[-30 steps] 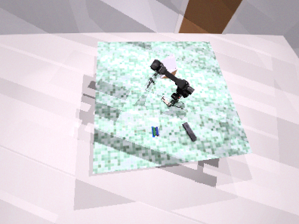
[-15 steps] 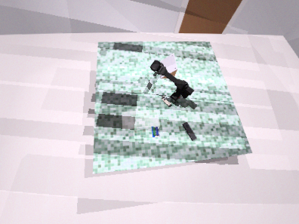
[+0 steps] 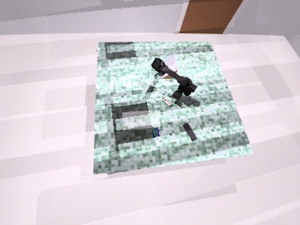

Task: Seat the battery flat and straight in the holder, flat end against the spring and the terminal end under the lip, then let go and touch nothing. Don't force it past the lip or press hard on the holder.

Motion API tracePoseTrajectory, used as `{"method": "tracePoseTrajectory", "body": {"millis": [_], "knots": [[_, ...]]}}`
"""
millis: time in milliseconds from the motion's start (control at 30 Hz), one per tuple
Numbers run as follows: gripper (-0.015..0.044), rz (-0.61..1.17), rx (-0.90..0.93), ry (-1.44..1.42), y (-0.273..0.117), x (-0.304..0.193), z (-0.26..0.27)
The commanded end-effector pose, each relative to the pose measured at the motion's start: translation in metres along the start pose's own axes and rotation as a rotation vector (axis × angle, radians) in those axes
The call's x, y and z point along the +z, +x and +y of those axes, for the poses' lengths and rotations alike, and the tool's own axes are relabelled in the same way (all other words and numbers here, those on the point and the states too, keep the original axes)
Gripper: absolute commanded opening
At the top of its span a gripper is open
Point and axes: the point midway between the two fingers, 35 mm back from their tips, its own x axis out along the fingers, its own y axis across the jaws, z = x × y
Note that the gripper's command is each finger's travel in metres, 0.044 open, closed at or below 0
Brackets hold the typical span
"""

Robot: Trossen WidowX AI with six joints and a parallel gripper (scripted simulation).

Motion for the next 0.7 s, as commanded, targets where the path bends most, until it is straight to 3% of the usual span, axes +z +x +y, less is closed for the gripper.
{"method": "tracePoseTrajectory", "body": {"millis": [0,400,667], "knots": [[0.0059,0.003,0.007,0.012,-0.006,-0.002,-0.002],[0.0059,-0.003,0.008,0.235,-0.033,-0.04,-0.112],[0.0059,-0.011,0.012,0.24,-0.029,-0.043,-0.115]]}}
